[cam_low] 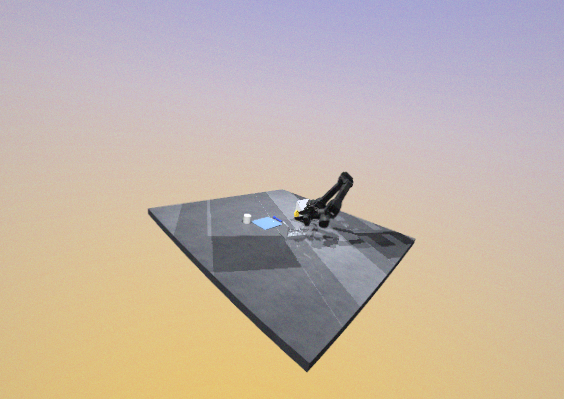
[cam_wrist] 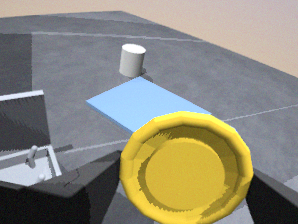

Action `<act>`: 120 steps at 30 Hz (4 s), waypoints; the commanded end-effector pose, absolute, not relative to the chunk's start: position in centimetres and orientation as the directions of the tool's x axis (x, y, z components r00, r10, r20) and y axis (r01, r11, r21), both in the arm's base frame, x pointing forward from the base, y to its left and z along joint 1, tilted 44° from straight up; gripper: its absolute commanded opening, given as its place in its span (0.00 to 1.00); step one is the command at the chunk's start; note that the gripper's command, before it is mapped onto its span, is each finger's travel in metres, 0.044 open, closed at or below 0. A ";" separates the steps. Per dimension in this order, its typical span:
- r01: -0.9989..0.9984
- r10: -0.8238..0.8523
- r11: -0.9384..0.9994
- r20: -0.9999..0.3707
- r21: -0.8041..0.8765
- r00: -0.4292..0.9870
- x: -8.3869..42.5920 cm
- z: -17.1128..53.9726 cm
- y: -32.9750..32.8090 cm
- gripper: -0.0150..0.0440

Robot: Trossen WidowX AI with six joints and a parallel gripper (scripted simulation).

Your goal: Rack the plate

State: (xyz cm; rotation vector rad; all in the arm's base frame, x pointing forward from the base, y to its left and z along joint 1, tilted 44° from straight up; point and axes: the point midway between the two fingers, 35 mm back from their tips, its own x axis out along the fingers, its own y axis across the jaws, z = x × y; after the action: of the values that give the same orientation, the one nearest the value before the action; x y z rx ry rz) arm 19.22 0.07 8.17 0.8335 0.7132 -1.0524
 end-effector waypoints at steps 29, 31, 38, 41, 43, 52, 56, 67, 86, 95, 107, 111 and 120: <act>0.600 -0.469 0.549 -0.380 0.582 0.797 20.4 11.2 3.9 0.25; 0.570 -0.459 0.558 -0.347 0.603 0.818 20.3 11.5 4.2 0.25; 0.469 -0.424 0.580 -0.244 0.666 0.872 20.0 12.3 5.1 0.25; 0.466 -0.423 0.580 -0.241 0.668 0.873 20.0 12.4 5.1 0.25; 0.466 -0.423 0.580 -0.241 0.668 0.873 20.0 12.4 5.1 0.25; 0.468 -0.424 0.581 -0.244 0.666 0.872 20.3 11.9 5.4 0.25; 0.471 -0.424 0.583 -0.247 0.662 0.871 20.9 11.1 5.9 0.25; 0.463 -0.420 0.575 -0.242 0.674 0.875 22.2 10.0 6.4 0.25; 0.452 -0.415 0.563 -0.236 0.692 0.879 24.0 9.5 5.6 0.25; 0.448 -0.411 0.558 -0.236 0.698 0.881 24.2 8.4 6.7 0.25; 0.449 -0.409 0.559 -0.239 0.697 0.881 24.2 8.5 6.6 0.34; 0.449 -0.409 0.559 -0.239 0.697 0.881 24.2 8.5 6.6 0.52; 0.449 -0.409 0.559 -0.239 0.697 0.881 24.2 8.5 6.6 0.92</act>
State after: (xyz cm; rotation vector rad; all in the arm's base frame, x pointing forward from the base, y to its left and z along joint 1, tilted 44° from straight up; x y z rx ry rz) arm 24.18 6.56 8.50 0.8368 0.0516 -0.5062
